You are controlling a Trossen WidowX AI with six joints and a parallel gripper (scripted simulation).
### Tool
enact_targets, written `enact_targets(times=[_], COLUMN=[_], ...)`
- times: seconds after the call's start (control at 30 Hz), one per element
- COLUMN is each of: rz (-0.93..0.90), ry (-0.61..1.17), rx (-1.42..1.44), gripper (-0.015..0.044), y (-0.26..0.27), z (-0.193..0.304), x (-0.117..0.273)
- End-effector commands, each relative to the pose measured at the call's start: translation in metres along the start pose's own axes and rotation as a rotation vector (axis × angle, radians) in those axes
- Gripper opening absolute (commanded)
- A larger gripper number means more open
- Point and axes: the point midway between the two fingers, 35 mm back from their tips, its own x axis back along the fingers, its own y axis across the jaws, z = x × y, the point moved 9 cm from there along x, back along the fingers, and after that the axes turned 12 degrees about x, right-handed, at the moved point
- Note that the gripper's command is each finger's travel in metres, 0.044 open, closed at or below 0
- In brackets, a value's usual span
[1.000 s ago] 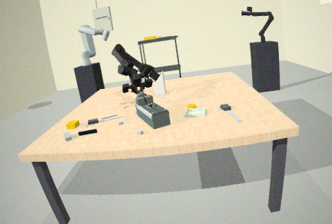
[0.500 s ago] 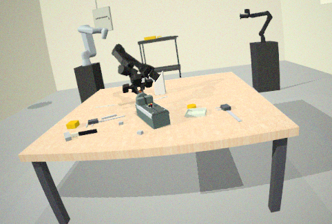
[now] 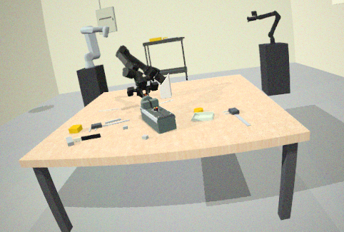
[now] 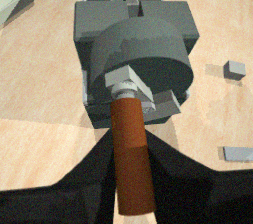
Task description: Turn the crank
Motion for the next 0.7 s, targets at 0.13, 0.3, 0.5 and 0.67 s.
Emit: enact_targets(times=[0.13,0.3,0.5,0.67], rz=[-0.025,-0.025,-0.025,-0.025], ry=[0.003,0.003,0.003,0.003], rx=[0.004,0.004,0.004,0.004], gripper=[0.0,0.0,0.0,0.0], y=[0.0065,0.0069,0.0075,0.0081], z=[0.0016,0.0018,0.0022,0.0025], x=[-0.0037,-0.0041,-0.0046,-0.0052])
